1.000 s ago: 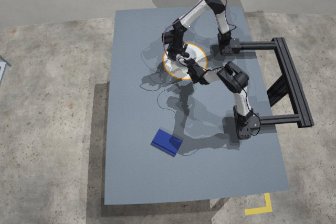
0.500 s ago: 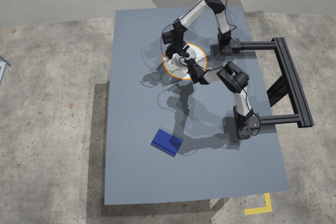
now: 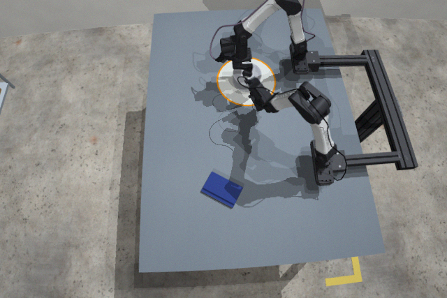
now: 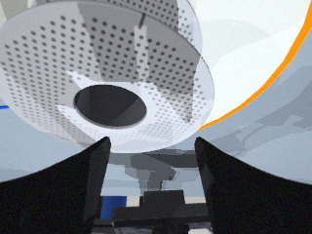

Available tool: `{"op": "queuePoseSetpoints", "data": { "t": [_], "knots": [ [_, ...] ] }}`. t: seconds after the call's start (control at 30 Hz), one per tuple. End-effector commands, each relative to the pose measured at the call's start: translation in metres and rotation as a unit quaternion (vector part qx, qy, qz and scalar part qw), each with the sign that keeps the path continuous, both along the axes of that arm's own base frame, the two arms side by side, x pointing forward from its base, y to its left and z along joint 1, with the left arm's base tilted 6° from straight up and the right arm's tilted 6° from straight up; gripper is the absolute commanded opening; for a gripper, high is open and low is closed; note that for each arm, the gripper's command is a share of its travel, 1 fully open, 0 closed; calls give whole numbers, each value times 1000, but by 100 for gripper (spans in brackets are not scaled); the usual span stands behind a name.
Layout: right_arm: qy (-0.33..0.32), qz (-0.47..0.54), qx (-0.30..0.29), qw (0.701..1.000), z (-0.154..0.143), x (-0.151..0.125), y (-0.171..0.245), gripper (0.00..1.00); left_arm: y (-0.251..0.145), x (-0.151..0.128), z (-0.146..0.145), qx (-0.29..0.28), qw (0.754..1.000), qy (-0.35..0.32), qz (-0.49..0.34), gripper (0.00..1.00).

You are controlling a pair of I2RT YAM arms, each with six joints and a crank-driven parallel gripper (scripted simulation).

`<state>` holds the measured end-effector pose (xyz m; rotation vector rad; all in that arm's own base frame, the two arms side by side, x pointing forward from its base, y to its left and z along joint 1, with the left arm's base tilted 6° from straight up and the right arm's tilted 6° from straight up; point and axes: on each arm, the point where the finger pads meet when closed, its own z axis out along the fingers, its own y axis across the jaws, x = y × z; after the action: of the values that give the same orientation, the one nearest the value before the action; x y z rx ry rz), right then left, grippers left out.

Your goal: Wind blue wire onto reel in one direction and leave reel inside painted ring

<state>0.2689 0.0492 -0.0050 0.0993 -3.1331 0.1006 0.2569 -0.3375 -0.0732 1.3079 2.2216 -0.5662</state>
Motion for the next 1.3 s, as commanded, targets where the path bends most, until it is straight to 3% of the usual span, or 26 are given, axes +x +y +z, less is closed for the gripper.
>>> {"op": "queuePoseSetpoints", "data": {
  "t": [0.0, 0.13, 0.17, 0.4, 0.63, 1.27],
  "knots": [
    [-28, -170, 5, 985, 13, -13, 11, 77, -7, 6, 11, -19, 1000, -15, -4, 0],
    [-31, -227, 8, 973, 12, -21, 14, 77, -7, 6, 10, -19, 1000, -16, -4, 0],
    [-34, -297, 9, 954, 12, -23, 15, 77, -7, 5, 10, -19, 1000, -16, -5, 0],
    [-40, -484, 11, 874, 8, -32, 23, 77, -5, 3, 7, -19, 1000, -15, -4, 0],
    [-70, -645, 17, 761, 6, -32, 23, 77, -5, 2, 6, -19, 1000, -17, -5, 0],
    [-70, -645, 17, 761, 3, -32, 23, 77, -5, 1, 5, -19, 1000, -17, -5, 0]
  ]
}}
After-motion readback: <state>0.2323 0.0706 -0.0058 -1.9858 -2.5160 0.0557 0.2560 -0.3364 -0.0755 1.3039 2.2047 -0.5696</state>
